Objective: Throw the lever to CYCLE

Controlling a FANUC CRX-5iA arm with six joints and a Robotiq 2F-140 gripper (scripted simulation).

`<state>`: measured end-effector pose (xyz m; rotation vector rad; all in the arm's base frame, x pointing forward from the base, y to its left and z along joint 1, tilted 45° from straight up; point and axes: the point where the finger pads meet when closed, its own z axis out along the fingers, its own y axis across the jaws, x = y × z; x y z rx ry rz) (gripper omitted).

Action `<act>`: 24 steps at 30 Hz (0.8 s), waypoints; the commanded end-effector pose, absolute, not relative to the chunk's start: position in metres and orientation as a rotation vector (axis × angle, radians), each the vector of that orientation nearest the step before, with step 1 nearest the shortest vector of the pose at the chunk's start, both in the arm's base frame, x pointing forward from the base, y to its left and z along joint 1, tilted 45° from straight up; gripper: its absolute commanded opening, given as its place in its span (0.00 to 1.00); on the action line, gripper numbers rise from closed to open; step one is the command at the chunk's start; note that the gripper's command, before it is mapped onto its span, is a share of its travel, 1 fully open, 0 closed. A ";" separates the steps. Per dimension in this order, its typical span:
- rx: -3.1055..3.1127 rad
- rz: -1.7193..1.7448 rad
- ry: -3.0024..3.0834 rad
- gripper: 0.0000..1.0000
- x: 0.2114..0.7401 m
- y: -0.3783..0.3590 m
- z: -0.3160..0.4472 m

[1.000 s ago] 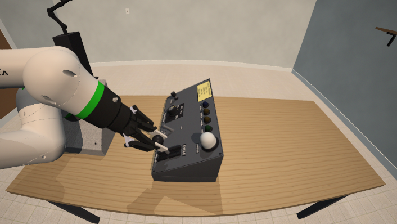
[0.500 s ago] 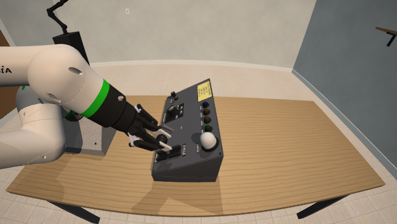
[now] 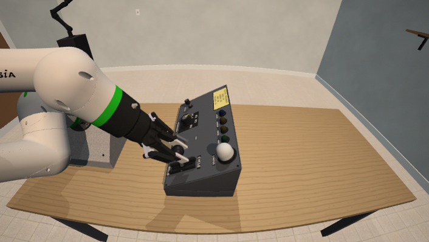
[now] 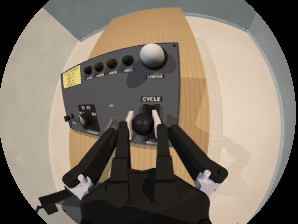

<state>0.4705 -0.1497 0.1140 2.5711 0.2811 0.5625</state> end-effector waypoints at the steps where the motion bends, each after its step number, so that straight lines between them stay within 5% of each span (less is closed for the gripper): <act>1: 2.571 0.562 0.281 0.00 0.471 -0.150 0.114; 24: 2.571 0.562 0.281 0.00 0.474 -0.150 0.114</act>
